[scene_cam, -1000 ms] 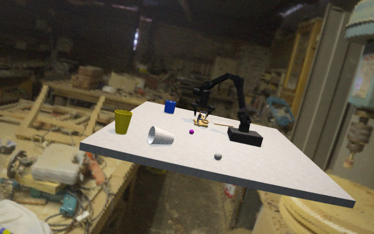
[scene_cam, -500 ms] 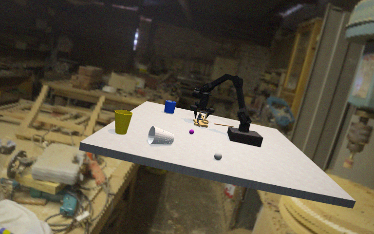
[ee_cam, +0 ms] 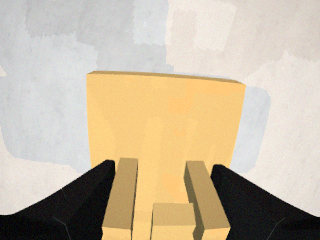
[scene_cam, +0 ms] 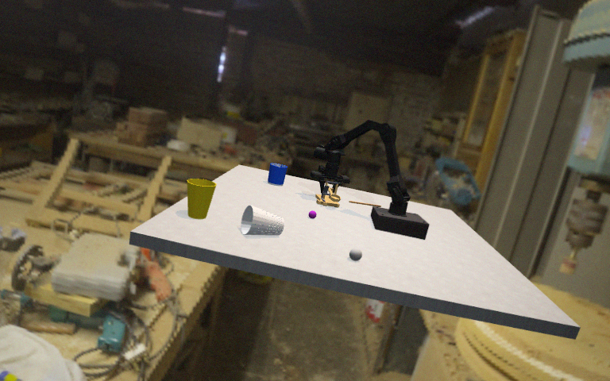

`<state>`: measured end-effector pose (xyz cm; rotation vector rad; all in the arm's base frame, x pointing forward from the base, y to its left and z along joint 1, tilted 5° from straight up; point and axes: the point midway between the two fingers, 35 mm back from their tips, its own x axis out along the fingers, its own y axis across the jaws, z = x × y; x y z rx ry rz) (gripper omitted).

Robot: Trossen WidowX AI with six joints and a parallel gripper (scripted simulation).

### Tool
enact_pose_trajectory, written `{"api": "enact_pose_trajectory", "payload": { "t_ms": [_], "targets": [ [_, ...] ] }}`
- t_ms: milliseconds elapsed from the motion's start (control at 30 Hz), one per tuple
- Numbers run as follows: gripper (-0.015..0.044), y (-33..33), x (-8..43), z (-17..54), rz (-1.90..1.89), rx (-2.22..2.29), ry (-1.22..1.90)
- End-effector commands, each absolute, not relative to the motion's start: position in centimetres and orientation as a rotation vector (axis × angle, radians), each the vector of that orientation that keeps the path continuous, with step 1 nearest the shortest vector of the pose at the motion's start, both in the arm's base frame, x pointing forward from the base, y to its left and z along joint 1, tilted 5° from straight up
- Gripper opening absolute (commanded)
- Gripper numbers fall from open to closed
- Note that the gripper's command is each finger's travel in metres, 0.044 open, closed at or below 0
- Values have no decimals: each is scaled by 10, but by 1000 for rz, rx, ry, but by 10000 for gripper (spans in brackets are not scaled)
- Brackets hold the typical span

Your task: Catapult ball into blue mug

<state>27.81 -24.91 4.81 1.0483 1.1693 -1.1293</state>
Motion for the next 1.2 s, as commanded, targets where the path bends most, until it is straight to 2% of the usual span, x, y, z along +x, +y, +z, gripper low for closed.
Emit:
{"api": "enact_pose_trajectory", "payload": {
  "t_ms": [0,67,267,933,1167],
  "targets": [
    [32,-248,278,72,-1128,1048,1166],
    [0,-245,276,94,-1129,1048,1167],
    [0,-244,276,97,-1094,1010,1189],
    [0,-240,292,95,-609,485,1417],
    [0,-237,296,93,-592,467,1422]
  ]
}}
